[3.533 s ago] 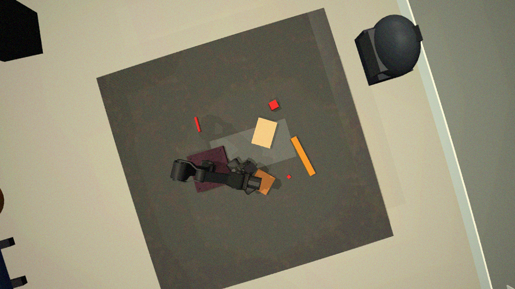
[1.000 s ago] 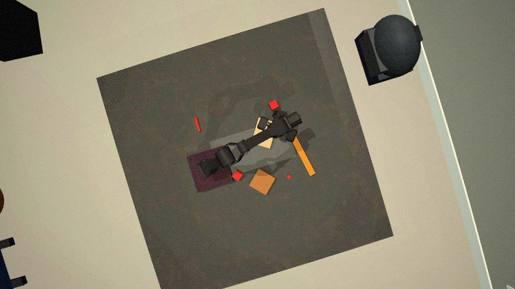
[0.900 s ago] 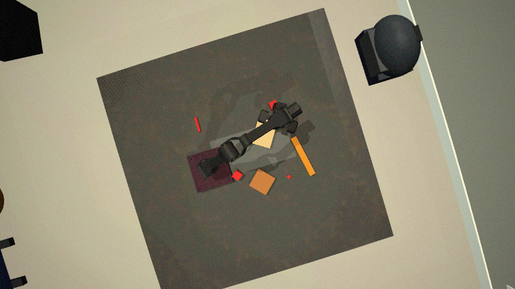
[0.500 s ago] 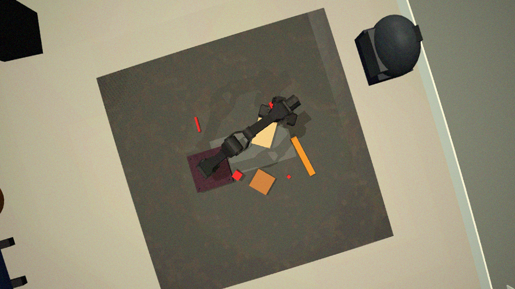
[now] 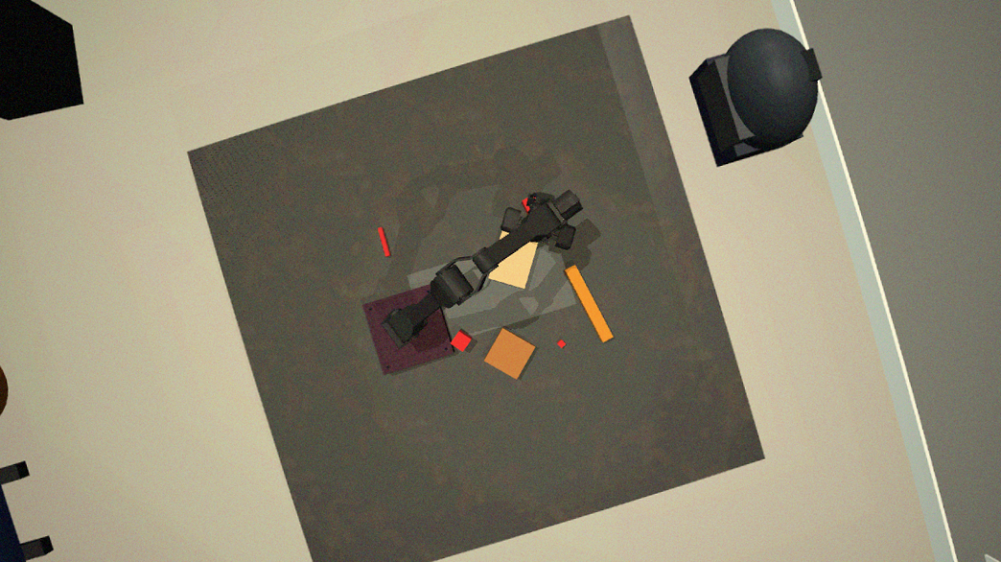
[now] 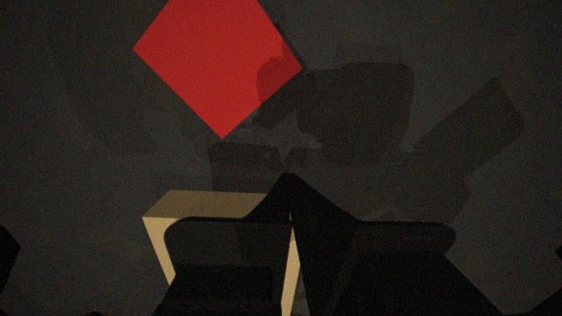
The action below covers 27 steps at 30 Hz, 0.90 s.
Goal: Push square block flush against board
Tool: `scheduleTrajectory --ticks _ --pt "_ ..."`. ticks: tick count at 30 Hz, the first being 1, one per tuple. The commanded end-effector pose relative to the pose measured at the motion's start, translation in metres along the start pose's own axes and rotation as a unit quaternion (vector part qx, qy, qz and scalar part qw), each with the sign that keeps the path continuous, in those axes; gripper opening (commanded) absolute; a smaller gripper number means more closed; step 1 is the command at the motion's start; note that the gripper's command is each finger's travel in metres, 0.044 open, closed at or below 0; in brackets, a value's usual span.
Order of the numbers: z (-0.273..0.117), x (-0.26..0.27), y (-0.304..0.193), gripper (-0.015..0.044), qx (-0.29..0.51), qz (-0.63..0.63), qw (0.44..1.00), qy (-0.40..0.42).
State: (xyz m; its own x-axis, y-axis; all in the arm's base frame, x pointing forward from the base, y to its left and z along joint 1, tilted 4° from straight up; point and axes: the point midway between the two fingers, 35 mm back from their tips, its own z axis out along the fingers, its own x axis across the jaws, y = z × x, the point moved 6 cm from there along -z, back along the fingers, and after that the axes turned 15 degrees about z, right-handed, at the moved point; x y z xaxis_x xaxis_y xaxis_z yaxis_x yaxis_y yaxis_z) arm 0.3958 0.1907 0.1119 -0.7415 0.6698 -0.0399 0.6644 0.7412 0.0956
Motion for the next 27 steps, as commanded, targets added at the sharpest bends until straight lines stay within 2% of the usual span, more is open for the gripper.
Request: scheduleTrajectory --ticks 1,27 --pt "0.0 -0.002 -0.007 0.0 0.001 -0.003 1.0 -0.001" --pt "0.0 -0.015 -0.045 0.0 0.002 -0.003 1.0 -0.002"
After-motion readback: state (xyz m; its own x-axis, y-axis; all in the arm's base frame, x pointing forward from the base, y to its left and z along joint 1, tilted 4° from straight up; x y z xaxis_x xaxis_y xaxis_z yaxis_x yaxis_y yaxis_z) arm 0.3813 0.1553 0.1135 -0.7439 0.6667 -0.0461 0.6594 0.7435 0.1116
